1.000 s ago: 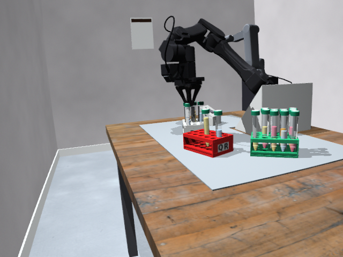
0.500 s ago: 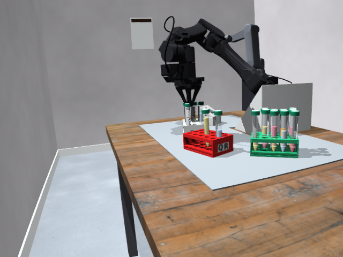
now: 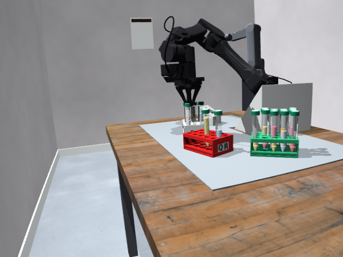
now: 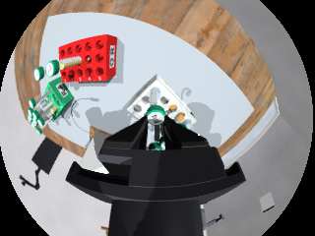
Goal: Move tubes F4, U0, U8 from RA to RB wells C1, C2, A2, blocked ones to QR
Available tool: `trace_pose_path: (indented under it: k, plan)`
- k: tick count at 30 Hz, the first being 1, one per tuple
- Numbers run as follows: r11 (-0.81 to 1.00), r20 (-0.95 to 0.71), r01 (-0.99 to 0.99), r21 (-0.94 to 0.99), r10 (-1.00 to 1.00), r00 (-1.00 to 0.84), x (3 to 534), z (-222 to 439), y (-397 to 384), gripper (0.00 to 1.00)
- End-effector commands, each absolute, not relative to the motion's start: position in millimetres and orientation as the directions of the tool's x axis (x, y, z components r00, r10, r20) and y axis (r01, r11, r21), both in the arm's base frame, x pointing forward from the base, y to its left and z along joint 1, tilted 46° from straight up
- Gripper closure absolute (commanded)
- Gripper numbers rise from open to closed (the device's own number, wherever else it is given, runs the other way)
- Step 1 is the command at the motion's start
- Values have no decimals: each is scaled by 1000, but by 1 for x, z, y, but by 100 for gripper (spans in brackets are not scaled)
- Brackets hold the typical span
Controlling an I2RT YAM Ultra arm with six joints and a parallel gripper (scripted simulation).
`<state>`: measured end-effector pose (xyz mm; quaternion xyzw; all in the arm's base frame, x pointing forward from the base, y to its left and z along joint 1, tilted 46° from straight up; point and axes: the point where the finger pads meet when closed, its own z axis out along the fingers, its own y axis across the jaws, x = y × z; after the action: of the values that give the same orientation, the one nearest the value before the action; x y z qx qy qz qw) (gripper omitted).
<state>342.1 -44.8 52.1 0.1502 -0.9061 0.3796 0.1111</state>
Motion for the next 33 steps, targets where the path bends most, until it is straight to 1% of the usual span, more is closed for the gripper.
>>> trace_pose_path:
  k: [1,33]
  plan:
    - [674,263,-334,-659,-210,-942,352,70,-30,100]
    - [667,263,-335,-665,-210,-942,352,72,-31,100]
